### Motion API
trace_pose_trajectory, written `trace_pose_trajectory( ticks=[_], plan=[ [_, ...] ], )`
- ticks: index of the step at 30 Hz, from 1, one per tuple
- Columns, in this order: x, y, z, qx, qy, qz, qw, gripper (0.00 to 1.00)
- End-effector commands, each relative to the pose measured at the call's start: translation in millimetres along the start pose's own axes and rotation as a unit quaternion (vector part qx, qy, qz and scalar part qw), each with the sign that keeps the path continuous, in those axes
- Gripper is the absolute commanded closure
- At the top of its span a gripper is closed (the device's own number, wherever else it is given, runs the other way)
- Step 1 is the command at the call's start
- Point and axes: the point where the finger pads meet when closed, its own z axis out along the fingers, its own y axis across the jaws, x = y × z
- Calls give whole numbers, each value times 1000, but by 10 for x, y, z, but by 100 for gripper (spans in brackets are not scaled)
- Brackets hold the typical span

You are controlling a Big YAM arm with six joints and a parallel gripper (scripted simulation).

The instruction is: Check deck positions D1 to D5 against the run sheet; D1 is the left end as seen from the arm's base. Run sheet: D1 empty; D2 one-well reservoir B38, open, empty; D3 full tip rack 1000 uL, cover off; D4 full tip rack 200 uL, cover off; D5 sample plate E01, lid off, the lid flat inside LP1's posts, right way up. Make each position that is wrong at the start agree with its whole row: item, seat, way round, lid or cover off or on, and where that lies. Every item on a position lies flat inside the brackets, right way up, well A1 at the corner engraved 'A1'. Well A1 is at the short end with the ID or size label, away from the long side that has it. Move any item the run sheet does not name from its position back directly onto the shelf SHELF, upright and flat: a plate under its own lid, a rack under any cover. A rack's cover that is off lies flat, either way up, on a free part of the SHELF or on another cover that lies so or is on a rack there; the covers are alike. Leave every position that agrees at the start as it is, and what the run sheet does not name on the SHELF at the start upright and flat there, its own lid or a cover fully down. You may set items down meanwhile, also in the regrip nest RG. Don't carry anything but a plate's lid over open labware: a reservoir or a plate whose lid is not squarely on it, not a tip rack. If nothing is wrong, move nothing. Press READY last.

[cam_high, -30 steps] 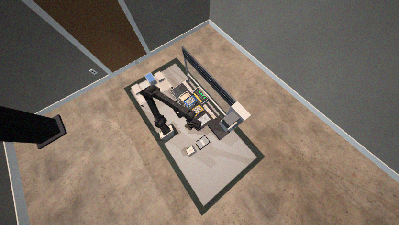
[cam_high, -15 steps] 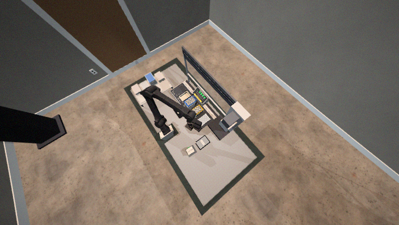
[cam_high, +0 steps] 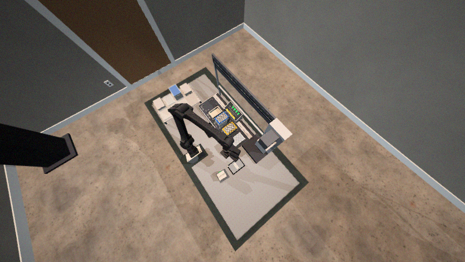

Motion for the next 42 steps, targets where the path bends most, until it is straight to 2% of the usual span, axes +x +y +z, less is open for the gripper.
trace_pose_trajectory(
  ticks=[1, 2, 6, 9, 15, 23, 25, 26, 27, 28, 33, 34, 35, 36, 38, 42],
  plan=[
    [-213, 120, -164, -8, -29, -8, 1000, 100],
    [-75, -75, -93, -10, -18, 17, 1000, 100],
    [-35, -263, -122, -11, -22, 55, 998, 100],
    [-55, -295, -155, -12, -26, 64, 998, 100],
    [15, -612, -111, -10, -22, 125, 992, 100],
    [74, -1012, -101, -8, -22, 118, 993, 100],
    [74, -1012, -101, -8, -22, 118, 993, 100],
    [-70, -1004, -287, -13, -46, 112, 993, 100],
    [60, -1102, -133, -9, -27, 117, 993, 100],
    [96, -1162, -98, -8, -22, 118, 993, 100],
    [133, -1412, -93, -6, -23, 119, 993, 100],
    [116, -1439, -118, -7, -26, 118, 993, 100],
    [-24, -1407, -287, -10, -47, 114, 992, 100],
    [-49, -1394, -319, -12, -51, 113, 992, 100],
    [11, -1326, -233, -3, -42, 105, 994, 100],
    [21, -1329, -221, -2, -41, 106, 994, 100]
  ],
)
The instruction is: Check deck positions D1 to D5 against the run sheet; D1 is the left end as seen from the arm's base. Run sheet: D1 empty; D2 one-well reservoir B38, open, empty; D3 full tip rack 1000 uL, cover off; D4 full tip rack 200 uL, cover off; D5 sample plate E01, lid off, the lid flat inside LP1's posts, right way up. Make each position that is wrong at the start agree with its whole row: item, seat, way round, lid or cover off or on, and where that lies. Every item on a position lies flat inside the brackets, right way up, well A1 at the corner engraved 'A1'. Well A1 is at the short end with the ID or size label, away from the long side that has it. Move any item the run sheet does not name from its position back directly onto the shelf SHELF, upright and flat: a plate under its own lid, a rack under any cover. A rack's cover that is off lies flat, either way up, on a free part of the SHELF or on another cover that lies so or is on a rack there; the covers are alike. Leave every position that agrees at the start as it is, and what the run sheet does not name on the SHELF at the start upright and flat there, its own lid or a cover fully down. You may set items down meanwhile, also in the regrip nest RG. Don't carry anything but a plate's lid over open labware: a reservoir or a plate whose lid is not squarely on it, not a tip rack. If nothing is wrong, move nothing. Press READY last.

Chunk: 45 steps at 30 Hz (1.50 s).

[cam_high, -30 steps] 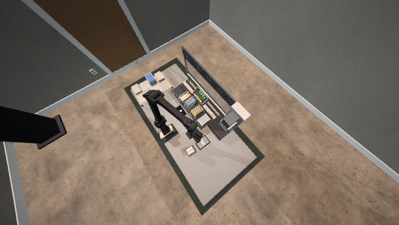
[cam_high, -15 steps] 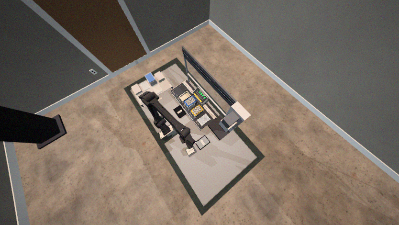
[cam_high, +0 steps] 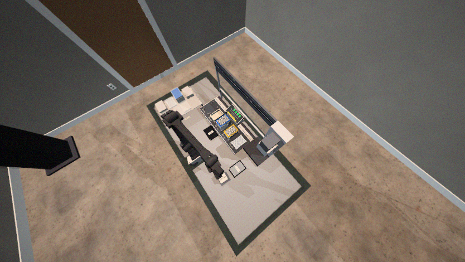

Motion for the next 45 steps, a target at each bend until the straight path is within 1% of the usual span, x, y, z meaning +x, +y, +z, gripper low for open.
trace_pose_trajectory(
  ticks=[1, 3, 7, 34, 35, 40, 41, 43, 44, 45],
  plan=[
    [-166, 97, -269, -14, -46, -17, 999, 100],
    [-180, 58, -279, -18, -45, -11, 999, 100],
    [-170, 87, -272, -15, -46, -13, 999, 100],
    [-170, 87, -272, -15, -46, -13, 999, 100],
    [-67, 43, -117, -10, -29, -10, 999, 100],
    [-60, 58, 76, -1, -15, -7, 1000, 100],
    [-62, 55, 103, -1, -13, -5, 1000, 100],
    [-101, 55, 94, -5, -18, -2, 1000, 100],
    [-70, 35, 148, -4, -13, -1, 1000, 100],
    [-68, 40, 166, -3, -13, -2, 1000, 100]
  ],
)
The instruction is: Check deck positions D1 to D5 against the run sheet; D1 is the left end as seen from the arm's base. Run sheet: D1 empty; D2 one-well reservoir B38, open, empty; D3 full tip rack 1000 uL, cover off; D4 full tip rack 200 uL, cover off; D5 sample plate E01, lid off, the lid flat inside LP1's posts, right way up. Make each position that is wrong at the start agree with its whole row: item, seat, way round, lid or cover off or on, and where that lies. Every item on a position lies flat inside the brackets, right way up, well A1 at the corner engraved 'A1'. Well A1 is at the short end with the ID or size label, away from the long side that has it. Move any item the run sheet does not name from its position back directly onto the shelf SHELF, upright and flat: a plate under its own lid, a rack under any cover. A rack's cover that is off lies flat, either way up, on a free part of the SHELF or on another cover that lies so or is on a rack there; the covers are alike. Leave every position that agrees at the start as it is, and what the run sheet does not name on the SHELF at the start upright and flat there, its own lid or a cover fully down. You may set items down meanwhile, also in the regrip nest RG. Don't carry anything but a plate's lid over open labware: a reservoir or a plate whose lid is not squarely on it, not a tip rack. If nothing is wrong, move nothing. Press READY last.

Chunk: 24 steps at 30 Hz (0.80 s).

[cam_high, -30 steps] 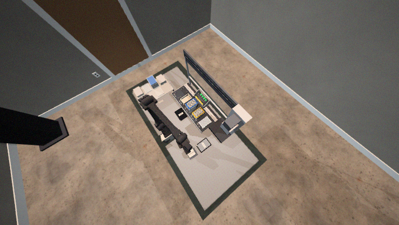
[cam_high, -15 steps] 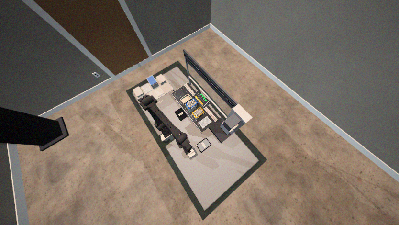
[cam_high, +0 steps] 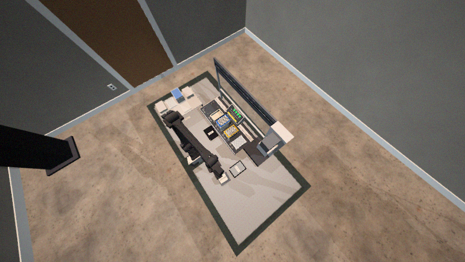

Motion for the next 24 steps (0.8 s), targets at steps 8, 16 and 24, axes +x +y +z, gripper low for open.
trace_pose_trajectory(
  ticks=[8, 16, 24],
  plan=[
    [-230, 85, -22, -11, -29, 1, 1000, 100],
    [-124, 67, 231, -3, -15, 0, 1000, 100],
    [-282, 134, 168, -11, -36, -4, 999, 100]
  ],
)
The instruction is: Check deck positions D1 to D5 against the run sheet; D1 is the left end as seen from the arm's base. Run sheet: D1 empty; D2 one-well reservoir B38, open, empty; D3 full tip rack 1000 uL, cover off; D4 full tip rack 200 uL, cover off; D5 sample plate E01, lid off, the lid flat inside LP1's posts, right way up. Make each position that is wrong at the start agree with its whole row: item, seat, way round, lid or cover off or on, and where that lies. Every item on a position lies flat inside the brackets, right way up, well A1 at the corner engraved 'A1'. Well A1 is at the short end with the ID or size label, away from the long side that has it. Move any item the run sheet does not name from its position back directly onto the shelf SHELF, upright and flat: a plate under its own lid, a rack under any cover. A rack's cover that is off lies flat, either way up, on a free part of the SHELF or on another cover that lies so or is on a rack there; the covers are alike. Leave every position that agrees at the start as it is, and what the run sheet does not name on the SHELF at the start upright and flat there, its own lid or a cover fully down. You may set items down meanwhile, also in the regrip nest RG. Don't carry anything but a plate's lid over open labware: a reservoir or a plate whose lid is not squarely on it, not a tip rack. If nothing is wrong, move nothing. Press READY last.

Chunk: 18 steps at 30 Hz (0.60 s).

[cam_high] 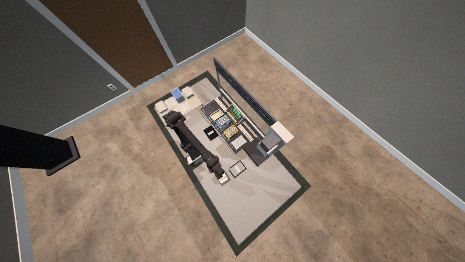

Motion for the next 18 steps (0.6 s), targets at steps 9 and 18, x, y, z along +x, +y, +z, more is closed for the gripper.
trace_pose_trajectory(
  ticks=[9, 18],
  plan=[
    [-148, 66, 115, -6, -18, 1, 1000, 100],
    [-280, 116, 110, -13, -34, 0, 999, 100]
  ],
)
